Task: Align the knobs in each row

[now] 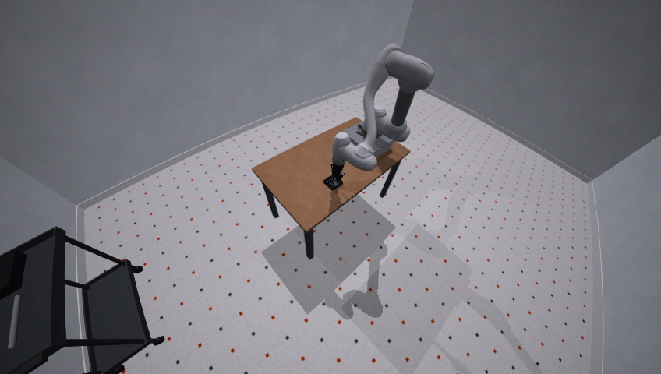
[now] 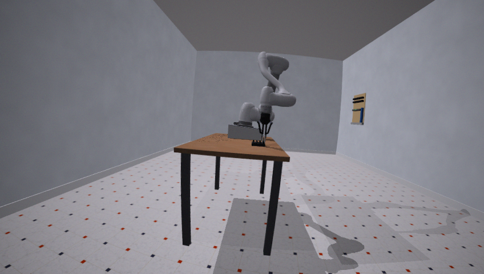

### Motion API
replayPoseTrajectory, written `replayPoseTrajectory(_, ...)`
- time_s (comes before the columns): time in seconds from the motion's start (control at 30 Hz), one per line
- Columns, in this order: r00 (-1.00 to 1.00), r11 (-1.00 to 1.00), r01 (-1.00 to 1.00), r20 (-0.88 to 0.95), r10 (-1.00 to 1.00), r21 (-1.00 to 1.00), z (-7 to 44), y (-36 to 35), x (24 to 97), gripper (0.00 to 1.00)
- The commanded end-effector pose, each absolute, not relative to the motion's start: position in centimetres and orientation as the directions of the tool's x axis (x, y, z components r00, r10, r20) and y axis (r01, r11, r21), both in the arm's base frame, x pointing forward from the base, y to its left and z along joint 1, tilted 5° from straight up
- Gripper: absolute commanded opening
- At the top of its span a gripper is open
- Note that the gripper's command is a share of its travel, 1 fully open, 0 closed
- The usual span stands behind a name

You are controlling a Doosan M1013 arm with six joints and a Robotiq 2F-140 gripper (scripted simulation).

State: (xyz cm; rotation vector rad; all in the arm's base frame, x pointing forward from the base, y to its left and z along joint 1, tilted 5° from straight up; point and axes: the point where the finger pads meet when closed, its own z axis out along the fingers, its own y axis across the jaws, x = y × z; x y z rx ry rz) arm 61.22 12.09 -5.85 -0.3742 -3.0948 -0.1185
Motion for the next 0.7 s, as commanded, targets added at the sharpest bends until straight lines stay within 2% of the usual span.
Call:
replayPoseTrajectory(0.0,-0.978,0.976,0.207,0.029,0.205,0.075,-5.84,12.09,61.22,0.05)
replayPoseTrajectory(0.67,-0.996,0.993,0.092,0.02,0.091,0.078,-5.84,12.09,61.22,0.05)
